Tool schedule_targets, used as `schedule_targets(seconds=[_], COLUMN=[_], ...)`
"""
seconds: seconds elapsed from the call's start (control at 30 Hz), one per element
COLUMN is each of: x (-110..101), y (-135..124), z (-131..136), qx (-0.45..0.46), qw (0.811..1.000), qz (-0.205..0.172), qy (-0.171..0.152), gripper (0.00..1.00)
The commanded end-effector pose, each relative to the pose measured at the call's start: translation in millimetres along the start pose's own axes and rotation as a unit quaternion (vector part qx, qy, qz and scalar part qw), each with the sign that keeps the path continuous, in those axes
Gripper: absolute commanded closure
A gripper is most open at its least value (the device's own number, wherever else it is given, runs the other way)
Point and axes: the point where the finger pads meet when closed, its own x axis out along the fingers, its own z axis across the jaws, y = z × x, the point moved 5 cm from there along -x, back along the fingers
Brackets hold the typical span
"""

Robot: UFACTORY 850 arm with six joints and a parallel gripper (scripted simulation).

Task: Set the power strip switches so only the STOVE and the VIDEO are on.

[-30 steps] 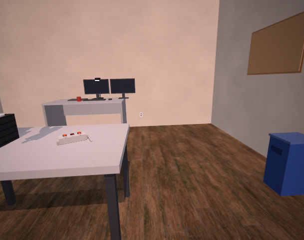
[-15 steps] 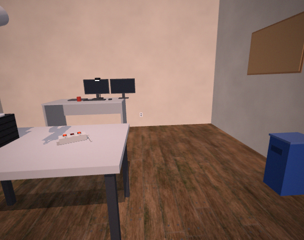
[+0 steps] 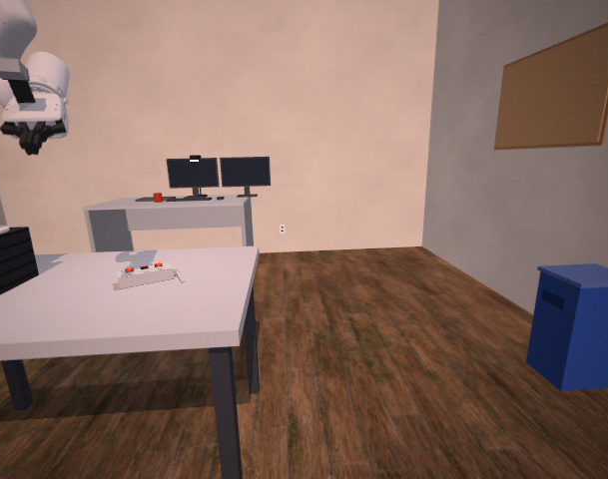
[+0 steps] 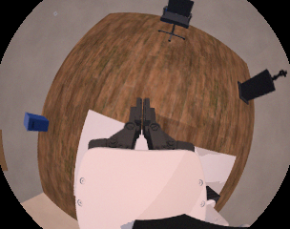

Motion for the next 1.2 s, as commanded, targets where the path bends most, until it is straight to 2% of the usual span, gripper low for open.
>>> schedule_targets(seconds=[0.0,0.07,0.1,0.13,0.2,0.23,0.3,0.33,0.43,0.5,0.53,0.6,0.63,0.67,0.7,0.77,0.8,0.83,0.93,0.97,1.03,1.07,1.1,1.13,1.17], x=[-5.2,-6.7,-6.7,-16.1,-16.1,-20.8,-21.6,-32.5,-39.6,-40.3,-54.8,-60.6,-60.8,-72.5,-77.2,-77.2,-81.5,-96.8,-100.8,-117.0,-117.5,-130.9,-130.9,-140.9,-140.9], y=[-56.6,-74.6,-74.6,-104.6,-104.6,-136.4,-141.2,-169.3,-203.5,-206.6,-245.5,-267.4,-268.1,-295.8,-310.3,-310.3,-323.4,-359.6,-370.9,-408.6,-409.7,-439.8,-439.8,-461.6,-461.6], z=[-37.2,-48.6,-48.6,-59.6,-59.6,-75.4,-77.9,-83.9,-97.3,-98.4,-104.3,-110.1,-110.3,-110.1,-112.5,-112.5,-114.6,-112.3,-113.3,-108.5,-108.5,-102.3,-102.3,-96.4,-96.4], qx=[-0.012,-0.012,-0.012,-0.028,-0.028,-0.028,-0.028,-0.045,-0.045,-0.045,-0.063,-0.063,-0.063,-0.08,-0.08,-0.08,-0.08,-0.097,-0.097,-0.111,-0.111,-0.123,-0.123,-0.133,-0.133], qw=[0.998,0.998,0.998,0.992,0.992,0.992,0.992,0.984,0.984,0.984,0.973,0.973,0.973,0.962,0.962,0.962,0.962,0.951,0.951,0.942,0.942,0.933,0.933,0.927,0.927], qz=[-0.053,-0.053,-0.053,-0.105,-0.105,-0.105,-0.105,-0.155,-0.155,-0.155,-0.201,-0.201,-0.201,-0.242,-0.242,-0.242,-0.242,-0.277,-0.277,-0.305,-0.305,-0.326,-0.326,-0.342,-0.342], qy=[0.037,0.037,0.037,0.062,0.062,0.062,0.062,0.08,0.08,0.08,0.09,0.09,0.09,0.094,0.094,0.094,0.094,0.094,0.094,0.09,0.09,0.086,0.086,0.081,0.081], gripper=[1.0,1.0,1.0,1.0,1.0,1.0,1.0,1.0,1.0,1.0,1.0,1.0,1.0,1.0,1.0,1.0,1.0,1.0,1.0,1.0,1.0,1.0,1.0,1.0,1.0])
